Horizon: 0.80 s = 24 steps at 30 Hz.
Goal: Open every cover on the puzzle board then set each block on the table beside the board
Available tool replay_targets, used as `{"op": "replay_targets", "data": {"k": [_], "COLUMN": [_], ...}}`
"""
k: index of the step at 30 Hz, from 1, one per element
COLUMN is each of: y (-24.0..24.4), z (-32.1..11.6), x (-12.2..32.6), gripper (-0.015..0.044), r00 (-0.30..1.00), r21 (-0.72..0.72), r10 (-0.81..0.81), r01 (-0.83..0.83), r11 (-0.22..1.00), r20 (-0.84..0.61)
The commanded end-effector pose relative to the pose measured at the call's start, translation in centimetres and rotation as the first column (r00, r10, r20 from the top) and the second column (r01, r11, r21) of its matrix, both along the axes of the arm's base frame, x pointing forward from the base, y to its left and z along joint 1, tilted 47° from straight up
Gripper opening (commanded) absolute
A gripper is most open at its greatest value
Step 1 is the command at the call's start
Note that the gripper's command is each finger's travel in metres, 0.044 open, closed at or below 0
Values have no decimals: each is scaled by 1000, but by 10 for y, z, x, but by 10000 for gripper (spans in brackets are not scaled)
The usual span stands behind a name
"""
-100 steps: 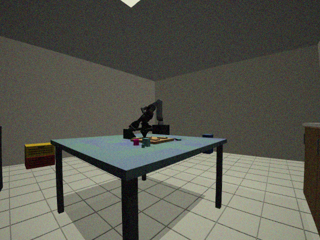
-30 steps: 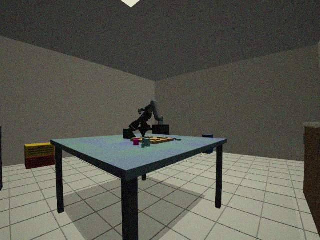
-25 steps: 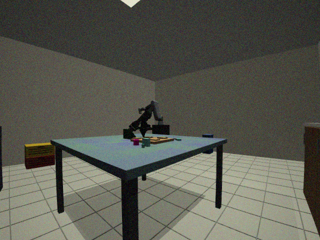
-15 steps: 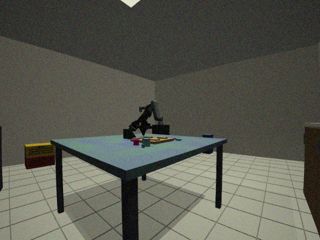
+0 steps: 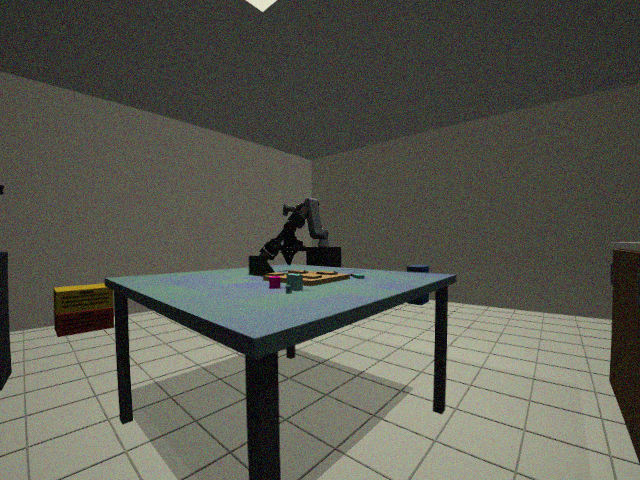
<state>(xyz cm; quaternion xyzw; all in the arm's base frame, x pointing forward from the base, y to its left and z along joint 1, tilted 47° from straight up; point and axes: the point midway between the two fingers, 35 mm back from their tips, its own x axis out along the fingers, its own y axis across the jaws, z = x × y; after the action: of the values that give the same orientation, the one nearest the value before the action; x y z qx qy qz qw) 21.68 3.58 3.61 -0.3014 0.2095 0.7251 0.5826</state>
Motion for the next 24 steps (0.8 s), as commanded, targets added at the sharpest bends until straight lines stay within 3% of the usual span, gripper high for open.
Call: {"op": "replay_targets", "data": {"k": [1, 6, 13, 24], "y": [-5, -3, 8, 37], "z": [5, 5, 22, 54], "x": [2, 4, 36, 81], "gripper": [0, 0, 0, 0], "r00": [1000, 1000, 942, 666], "r21": [-4, -6, -87, -282], "r10": [1, -21, -242, -559], "r01": [-1, 21, 228, 486], "r11": [1000, 1000, 970, 827], "r20": [8, -22, -231, -493]}}
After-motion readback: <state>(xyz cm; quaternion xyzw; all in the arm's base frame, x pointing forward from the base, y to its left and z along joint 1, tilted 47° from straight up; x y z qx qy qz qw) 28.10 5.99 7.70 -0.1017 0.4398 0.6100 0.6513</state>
